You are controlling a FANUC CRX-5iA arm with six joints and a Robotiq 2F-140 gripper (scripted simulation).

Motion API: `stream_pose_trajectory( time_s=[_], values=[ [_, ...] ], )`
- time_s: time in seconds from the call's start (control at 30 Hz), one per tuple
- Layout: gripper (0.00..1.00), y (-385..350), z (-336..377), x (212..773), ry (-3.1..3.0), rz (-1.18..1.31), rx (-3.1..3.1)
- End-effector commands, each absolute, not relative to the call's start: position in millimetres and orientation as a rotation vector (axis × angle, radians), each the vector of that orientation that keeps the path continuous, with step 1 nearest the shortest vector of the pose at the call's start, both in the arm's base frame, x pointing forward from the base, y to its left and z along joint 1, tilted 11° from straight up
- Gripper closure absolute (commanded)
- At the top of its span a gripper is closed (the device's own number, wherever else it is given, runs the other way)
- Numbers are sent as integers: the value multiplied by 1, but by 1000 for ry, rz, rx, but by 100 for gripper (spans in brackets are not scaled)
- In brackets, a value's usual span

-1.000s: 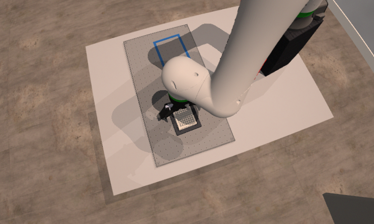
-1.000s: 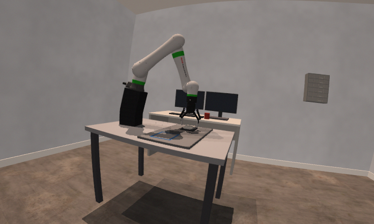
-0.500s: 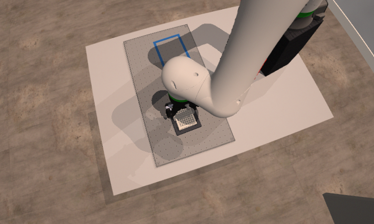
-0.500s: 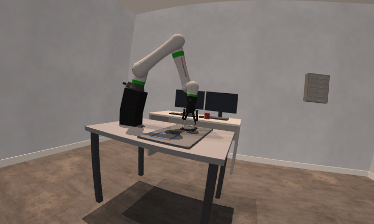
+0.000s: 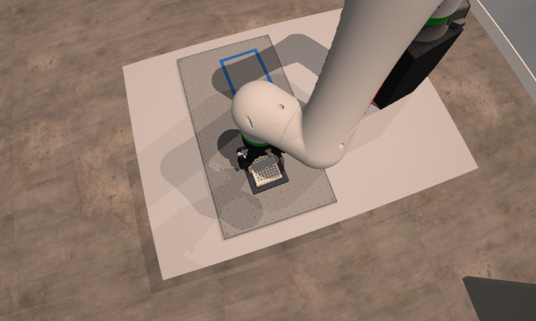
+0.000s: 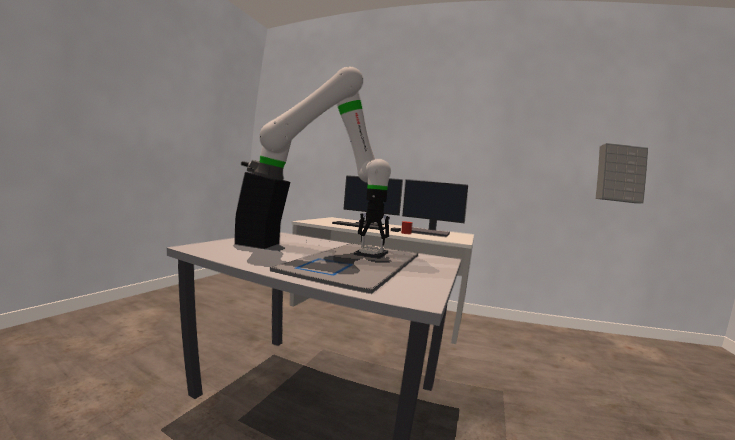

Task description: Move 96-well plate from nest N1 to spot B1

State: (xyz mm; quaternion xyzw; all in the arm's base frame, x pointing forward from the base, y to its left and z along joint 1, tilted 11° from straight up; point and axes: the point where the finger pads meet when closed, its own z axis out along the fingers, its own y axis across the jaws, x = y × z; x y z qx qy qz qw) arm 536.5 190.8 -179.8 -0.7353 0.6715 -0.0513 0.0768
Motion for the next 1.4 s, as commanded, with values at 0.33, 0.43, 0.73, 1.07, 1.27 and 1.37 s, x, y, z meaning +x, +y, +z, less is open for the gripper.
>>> stream_pose_trajectory(
  time_s=[0.33,0.43,0.73,1.07,1.27,1.37],
  values=[
    [100,191,-178,536,2012,-154,-2203],
    [100,191,-173,535,2012,-154,-2203],
    [100,190,-162,533,2012,-154,-2203],
    [100,189,-146,530,2012,-154,-2203],
    [100,189,-139,529,2012,-154,-2203],
    [100,189,-134,528,2012,-154,-2203]
  ],
)
